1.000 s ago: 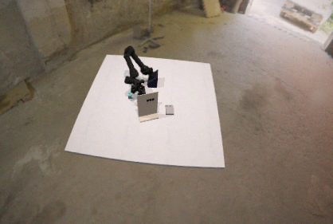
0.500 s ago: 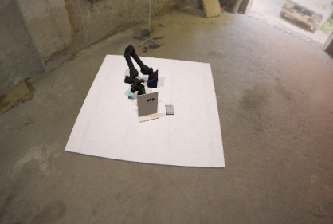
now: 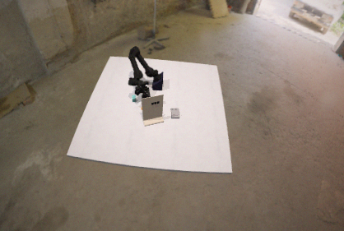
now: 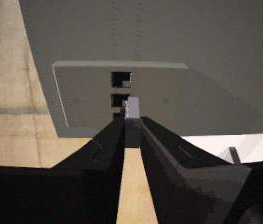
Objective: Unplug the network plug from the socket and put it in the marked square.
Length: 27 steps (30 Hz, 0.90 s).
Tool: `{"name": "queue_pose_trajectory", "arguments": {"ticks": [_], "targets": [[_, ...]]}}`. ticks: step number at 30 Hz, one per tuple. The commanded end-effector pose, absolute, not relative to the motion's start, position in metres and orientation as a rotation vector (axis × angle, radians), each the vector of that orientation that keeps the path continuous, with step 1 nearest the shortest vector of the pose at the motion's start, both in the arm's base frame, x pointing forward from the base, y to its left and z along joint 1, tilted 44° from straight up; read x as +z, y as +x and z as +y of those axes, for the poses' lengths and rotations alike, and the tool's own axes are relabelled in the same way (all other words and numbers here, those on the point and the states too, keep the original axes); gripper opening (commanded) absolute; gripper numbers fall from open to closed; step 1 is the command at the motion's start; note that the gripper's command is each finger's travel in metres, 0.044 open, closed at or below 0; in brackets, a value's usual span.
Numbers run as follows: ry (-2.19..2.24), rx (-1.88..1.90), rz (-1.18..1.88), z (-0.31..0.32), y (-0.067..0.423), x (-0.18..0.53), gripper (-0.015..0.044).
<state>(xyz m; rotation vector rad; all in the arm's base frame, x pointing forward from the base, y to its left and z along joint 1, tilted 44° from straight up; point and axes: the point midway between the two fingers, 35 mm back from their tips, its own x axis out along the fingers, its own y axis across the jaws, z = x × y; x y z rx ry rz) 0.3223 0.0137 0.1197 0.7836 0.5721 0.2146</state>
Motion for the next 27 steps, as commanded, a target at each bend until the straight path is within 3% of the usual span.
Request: {"name": "queue_pose_trajectory", "arguments": {"ticks": [1,27], "targets": [[0.778,0.221,0.57,0.0139,0.3196,0.1211,0.0],[0.783,0.214,0.573,0.0122,0.3116,0.1237,0.0]]}}
